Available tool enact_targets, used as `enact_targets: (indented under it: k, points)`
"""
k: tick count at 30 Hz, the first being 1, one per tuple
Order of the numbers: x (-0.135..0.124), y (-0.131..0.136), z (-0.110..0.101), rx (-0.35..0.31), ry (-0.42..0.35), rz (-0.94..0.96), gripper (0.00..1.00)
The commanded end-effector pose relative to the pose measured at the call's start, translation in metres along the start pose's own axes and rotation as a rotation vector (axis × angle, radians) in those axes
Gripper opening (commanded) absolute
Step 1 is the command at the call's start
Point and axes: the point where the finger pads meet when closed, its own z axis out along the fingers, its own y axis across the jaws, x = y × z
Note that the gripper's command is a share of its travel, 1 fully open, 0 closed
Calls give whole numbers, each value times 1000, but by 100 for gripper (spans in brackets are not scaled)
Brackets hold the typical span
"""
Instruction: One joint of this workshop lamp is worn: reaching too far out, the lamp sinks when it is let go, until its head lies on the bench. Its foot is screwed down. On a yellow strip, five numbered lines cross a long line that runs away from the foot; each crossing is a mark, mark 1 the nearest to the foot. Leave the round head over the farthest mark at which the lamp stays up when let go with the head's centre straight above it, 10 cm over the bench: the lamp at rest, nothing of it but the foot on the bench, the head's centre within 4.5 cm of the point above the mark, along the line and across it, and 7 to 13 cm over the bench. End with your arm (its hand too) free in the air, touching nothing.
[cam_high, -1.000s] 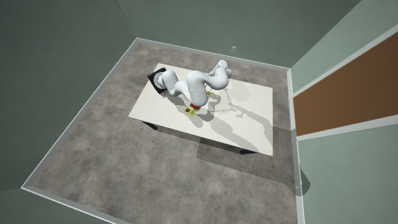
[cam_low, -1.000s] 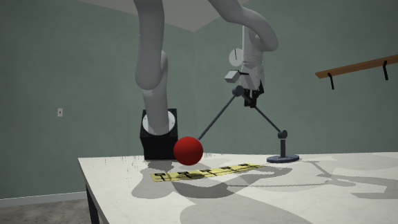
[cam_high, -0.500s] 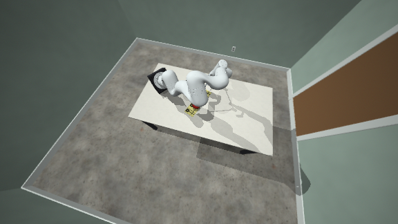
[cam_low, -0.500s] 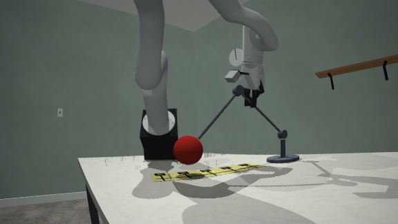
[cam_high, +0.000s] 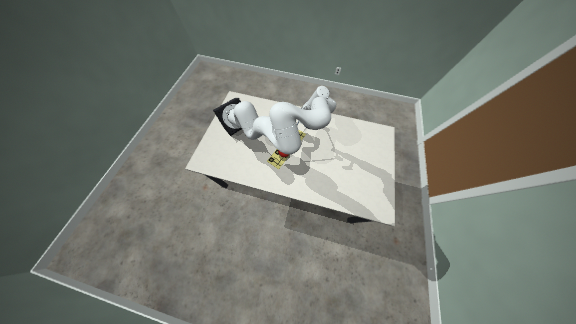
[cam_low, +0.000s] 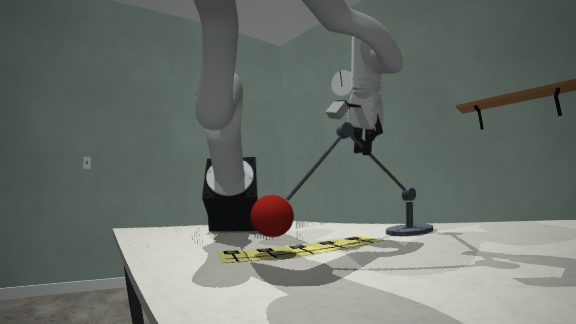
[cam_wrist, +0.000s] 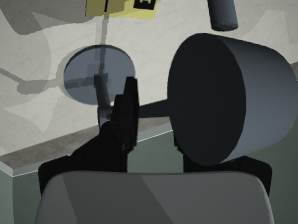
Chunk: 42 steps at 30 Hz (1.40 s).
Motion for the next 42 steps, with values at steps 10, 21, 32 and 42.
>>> enact_targets:
  k: [10,21,32,42]
  points:
    - [-7,1,-6,163,33,120,0]
    - [-13,1,-11,163,32,119,0]
    - [-20,2,-17,164,32,117,0]
    - [-21,2,-18,164,32,116,0]
